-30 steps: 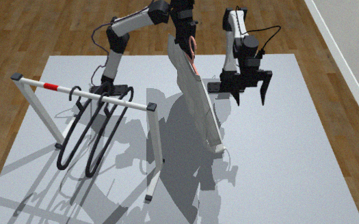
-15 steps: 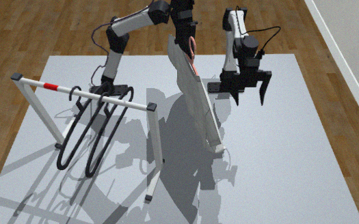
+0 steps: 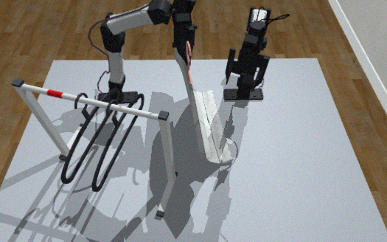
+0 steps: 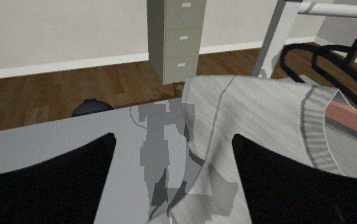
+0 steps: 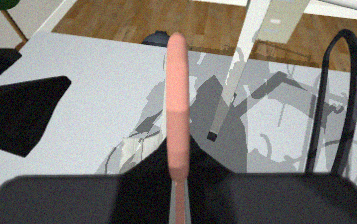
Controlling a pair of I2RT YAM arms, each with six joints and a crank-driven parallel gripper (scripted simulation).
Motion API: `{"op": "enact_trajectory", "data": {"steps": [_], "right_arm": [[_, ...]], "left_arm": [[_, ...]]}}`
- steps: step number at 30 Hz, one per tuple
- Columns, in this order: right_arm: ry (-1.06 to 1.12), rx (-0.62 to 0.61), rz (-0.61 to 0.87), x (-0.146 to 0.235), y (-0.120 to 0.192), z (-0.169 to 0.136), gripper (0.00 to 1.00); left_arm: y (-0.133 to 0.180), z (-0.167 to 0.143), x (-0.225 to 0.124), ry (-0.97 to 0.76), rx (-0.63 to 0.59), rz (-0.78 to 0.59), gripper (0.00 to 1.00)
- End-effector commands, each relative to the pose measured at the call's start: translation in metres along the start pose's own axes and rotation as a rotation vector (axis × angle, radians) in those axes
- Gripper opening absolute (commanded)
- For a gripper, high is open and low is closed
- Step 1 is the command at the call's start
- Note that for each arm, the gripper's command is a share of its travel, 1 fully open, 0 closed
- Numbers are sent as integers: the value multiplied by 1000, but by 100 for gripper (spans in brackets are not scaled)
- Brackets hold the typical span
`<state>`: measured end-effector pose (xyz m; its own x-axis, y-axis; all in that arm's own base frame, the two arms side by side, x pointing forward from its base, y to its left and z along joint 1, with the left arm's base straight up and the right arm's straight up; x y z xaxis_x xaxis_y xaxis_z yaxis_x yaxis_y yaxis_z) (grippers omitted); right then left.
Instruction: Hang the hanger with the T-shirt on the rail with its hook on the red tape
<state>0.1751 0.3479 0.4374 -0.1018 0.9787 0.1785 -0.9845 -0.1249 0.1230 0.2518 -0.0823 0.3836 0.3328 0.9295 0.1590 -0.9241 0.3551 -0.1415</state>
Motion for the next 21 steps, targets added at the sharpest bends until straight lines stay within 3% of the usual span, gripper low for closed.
{"op": "enact_trajectory", "data": {"steps": [1, 13, 21], "right_arm": [[-59, -48, -53, -44, 23, 22, 2], [-52, -53, -91, -98, 39, 25, 2], [-55, -51, -86, -121, 41, 29, 2]], "left_arm": [[8, 28, -31, 23, -124, -89, 100], [26, 82, -110, 84, -331, -370, 100], [33, 95, -141, 111, -379, -482, 100]]}}
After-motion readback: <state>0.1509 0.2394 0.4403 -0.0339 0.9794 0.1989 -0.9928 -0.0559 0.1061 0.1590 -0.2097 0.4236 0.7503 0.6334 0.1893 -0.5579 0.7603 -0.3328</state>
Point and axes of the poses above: on each arm, the point where the finger pads meet when closed, its own y axis back along the fingers, its own x axis across the jaws, z = x × y, the point moved 6 cm from there along y, back along the fingers, and after that the axes turned 12 degrees about -y, right-handed, at the moved point
